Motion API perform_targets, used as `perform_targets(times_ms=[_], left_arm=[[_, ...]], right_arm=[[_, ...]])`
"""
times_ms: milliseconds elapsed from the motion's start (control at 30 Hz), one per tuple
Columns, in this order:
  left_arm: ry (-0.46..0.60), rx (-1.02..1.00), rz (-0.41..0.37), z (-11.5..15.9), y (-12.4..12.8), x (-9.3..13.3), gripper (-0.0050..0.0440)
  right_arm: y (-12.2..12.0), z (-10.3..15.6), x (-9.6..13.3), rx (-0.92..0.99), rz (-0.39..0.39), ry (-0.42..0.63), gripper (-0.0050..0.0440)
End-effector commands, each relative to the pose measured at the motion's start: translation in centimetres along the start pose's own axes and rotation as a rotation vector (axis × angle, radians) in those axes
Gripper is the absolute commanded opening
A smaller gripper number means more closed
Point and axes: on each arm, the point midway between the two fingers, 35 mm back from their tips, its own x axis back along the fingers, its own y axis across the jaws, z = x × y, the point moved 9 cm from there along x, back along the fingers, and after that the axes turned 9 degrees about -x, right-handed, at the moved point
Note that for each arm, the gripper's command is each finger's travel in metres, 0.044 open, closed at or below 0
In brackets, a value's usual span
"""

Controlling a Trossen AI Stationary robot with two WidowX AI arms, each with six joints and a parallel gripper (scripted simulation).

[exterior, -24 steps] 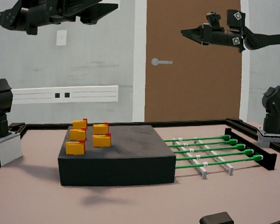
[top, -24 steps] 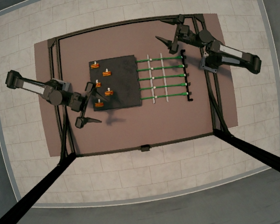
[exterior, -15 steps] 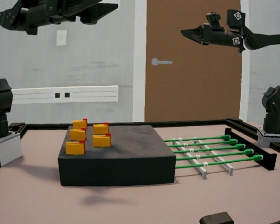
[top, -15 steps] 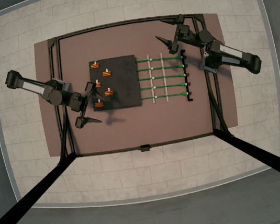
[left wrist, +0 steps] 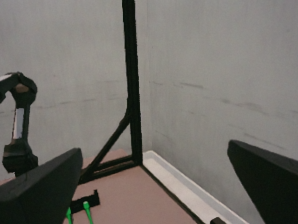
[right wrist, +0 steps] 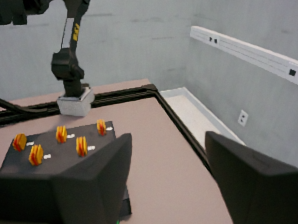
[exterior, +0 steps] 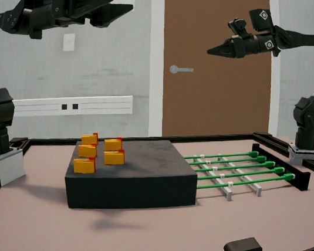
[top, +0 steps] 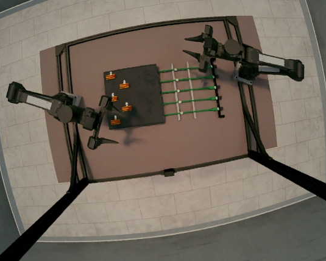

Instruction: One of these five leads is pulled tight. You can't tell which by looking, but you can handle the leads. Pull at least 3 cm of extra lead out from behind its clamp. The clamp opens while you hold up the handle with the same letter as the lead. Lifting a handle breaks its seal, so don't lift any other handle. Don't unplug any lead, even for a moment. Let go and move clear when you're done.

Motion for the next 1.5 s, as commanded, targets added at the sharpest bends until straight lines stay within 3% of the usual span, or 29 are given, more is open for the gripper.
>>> perform_targets(times_ms=[0, 233, 300, 333, 800, 867, 900, 1367, 1467], left_arm=[[-0.014, 0.000, -0.002, -0.5, 0.1, 0.1, 0.0440], [-0.014, 0.000, -0.002, -0.5, 0.1, 0.1, 0.0440], [-0.014, 0.000, -0.002, -0.5, 0.1, 0.1, 0.0440], [-0.014, 0.000, -0.002, -0.5, 0.1, 0.1, 0.0440], [-0.014, 0.000, -0.002, -0.5, 0.1, 0.1, 0.0440], [-0.014, 0.000, -0.002, -0.5, 0.1, 0.1, 0.0440], [-0.014, 0.000, -0.002, -0.5, 0.1, 0.1, 0.0440], [-0.014, 0.000, -0.002, -0.5, 0.1, 0.1, 0.0440], [-0.014, 0.000, -0.002, -0.5, 0.1, 0.1, 0.0440]], right_arm=[[2.6, -0.2, -0.1, 0.040, 0.003, 0.223, 0.0209], [7.4, 2.0, -2.0, 0.120, -0.013, 0.676, 0.0209], [7.4, 2.0, -2.0, 0.120, -0.013, 0.676, 0.0209], [6.9, 2.4, -1.3, 0.130, -0.040, 0.604, 0.0209], [17.1, 10.6, -7.0, 0.234, -0.036, 1.327, 0.0209], [17.1, 10.6, -7.0, 0.234, -0.036, 1.327, 0.0209], [16.3, 10.3, -6.0, 0.227, -0.050, 1.240, 0.0209], [22.9, 17.9, -7.4, 0.234, -0.036, 1.327, 0.0209], [22.9, 17.9, -7.4, 0.234, -0.036, 1.327, 0.0209]])
